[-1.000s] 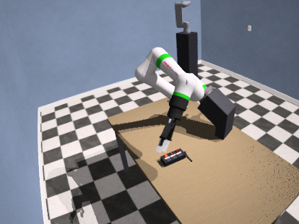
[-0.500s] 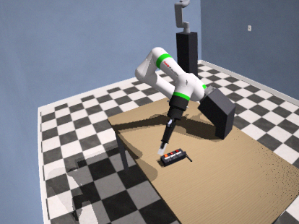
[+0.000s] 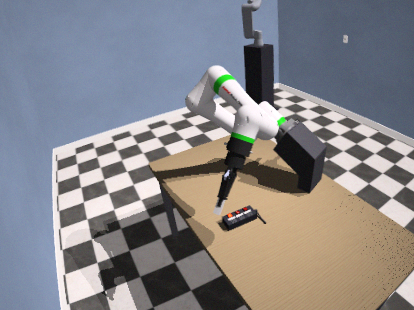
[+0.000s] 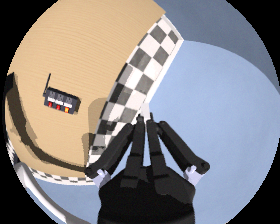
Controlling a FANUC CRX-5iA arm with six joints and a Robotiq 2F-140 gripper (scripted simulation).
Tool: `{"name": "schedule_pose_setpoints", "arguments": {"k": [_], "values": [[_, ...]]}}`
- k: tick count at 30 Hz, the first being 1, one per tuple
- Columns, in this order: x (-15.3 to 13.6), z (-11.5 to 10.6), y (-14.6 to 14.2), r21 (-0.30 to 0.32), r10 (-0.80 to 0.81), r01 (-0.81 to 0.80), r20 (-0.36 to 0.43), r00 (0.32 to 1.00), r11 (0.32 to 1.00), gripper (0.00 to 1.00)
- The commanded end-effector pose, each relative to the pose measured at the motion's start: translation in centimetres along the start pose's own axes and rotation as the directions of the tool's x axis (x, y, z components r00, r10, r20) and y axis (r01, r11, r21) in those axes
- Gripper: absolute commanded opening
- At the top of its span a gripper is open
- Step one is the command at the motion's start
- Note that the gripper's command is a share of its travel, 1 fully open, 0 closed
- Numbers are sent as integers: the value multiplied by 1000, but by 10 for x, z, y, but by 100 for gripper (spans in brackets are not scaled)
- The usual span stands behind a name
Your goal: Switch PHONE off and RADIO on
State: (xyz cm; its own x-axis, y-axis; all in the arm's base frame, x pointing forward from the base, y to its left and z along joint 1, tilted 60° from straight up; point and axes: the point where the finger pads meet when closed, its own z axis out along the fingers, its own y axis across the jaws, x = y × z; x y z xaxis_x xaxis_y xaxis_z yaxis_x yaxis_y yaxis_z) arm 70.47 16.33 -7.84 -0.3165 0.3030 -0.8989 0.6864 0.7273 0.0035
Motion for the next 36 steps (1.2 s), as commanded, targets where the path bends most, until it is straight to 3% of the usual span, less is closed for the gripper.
{"name": "schedule_pose_setpoints", "arguments": {"k": [1, 4, 5, 7, 9, 10, 13, 14, 15, 17, 18, 20, 36], "values": [[-28, 15, -62, 160, 26, -26, 3, 1000, 987, 0], [-36, 19, -82, 160, 26, -26, 3, 1000, 987, 0], [-44, 22, -111, 286, 45, -43, -1, 999, 957, 0], [-54, 26, -138, 286, 45, -43, -1, 999, 957, 0], [-57, 27, -146, 286, 45, -43, -1, 999, 957, 0], [-63, 26, -179, 400, 60, -52, -8, 998, 915, 0], [-71, 27, -207, 400, 60, -52, -8, 998, 915, 0], [-75, 24, -236, 489, 73, -55, -19, 997, 871, 0], [-79, 23, -251, 489, 73, -55, -19, 997, 871, 0], [-79, 23, -251, 489, 73, -55, -19, 997, 871, 0], [-85, 18, -289, 544, 82, -54, -27, 996, 837, 0], [-86, 15, -304, 569, 86, -53, -31, 996, 821, 0], [-86, 14, -306, 573, 86, -52, -32, 996, 818, 0]]}}
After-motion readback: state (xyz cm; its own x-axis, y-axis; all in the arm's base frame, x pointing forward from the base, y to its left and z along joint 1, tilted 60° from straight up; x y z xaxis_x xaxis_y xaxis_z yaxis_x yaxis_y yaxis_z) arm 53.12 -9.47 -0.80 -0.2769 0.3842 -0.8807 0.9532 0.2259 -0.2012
